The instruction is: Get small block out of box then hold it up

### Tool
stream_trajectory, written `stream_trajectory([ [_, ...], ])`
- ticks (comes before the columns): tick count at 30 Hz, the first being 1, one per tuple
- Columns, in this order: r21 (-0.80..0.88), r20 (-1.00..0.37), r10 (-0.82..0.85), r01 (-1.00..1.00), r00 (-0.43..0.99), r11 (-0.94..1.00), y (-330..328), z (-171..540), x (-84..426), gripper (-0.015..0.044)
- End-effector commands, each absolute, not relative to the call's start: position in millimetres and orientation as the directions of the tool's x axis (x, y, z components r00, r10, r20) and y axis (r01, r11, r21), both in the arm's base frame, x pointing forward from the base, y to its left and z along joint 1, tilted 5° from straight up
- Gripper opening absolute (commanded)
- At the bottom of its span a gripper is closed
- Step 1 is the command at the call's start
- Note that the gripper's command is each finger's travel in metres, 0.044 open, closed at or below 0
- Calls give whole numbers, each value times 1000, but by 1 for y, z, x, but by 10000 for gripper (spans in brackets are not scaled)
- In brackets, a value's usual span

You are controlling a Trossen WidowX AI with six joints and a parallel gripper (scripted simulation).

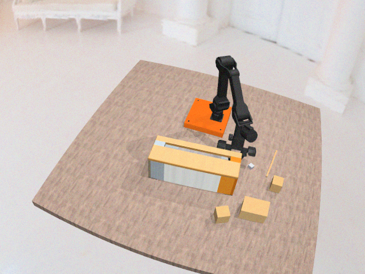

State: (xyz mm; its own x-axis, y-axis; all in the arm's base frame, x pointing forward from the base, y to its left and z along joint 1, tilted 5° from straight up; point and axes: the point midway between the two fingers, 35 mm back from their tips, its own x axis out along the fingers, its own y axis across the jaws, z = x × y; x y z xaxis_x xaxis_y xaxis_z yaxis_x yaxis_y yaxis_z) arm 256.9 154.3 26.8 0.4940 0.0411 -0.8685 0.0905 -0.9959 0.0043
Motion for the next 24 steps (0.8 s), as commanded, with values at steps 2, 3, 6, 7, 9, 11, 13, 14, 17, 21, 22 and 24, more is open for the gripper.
stream_trajectory([
  [2,3,-869,45,95,493,-996,155,27,257,29],
  [3,1,-869,45,93,492,-996,155,28,257,3],
  [6,-2,-870,46,89,492,-996,156,35,257,0],
  [7,-2,-869,45,89,492,-996,156,39,257,0],
  [9,0,-869,45,90,492,-996,156,49,256,0],
  [11,1,-869,44,90,493,-996,156,63,255,0],
  [13,2,-869,43,90,494,-996,155,75,254,0],
  [14,3,-869,42,90,494,-996,155,81,253,0],
  [17,4,-868,42,90,494,-996,154,89,251,0],
  [21,4,-868,48,104,494,-995,154,92,250,0],
  [22,4,-868,57,122,494,-993,153,96,249,0],
  [24,6,-866,77,164,494,-986,152,106,246,0],
])
